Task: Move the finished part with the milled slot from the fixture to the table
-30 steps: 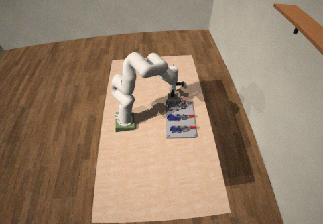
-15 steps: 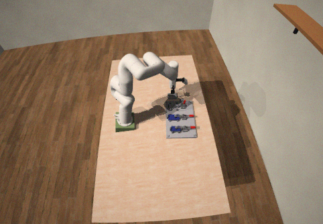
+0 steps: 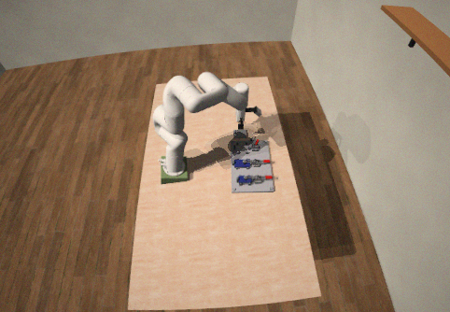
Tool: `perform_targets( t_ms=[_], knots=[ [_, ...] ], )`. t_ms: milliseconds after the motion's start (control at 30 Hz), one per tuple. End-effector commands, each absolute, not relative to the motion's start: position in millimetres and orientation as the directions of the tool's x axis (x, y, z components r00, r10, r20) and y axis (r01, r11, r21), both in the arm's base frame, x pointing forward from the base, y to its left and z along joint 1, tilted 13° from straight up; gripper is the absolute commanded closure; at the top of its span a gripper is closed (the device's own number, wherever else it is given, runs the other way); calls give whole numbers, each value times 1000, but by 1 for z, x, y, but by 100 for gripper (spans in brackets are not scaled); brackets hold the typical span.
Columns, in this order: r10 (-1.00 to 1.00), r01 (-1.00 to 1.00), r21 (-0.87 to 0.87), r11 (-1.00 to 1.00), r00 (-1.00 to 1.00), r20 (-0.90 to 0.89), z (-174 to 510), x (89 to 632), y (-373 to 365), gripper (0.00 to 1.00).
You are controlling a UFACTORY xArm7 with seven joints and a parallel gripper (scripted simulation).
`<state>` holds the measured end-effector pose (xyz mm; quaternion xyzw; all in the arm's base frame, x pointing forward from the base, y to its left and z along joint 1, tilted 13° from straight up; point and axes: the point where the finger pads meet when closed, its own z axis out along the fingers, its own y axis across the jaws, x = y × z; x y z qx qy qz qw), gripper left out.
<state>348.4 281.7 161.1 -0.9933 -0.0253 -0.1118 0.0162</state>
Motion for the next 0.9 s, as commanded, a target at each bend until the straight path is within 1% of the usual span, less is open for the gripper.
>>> perform_targets(
  t_ms=[0,467,867],
  knots=[
    [46,55,-30,-998,973,226,163,349,283,5],
    [46,55,-30,-998,973,226,167,348,283,5],
    [46,55,-30,-998,973,226,198,341,281,5]
  ],
)
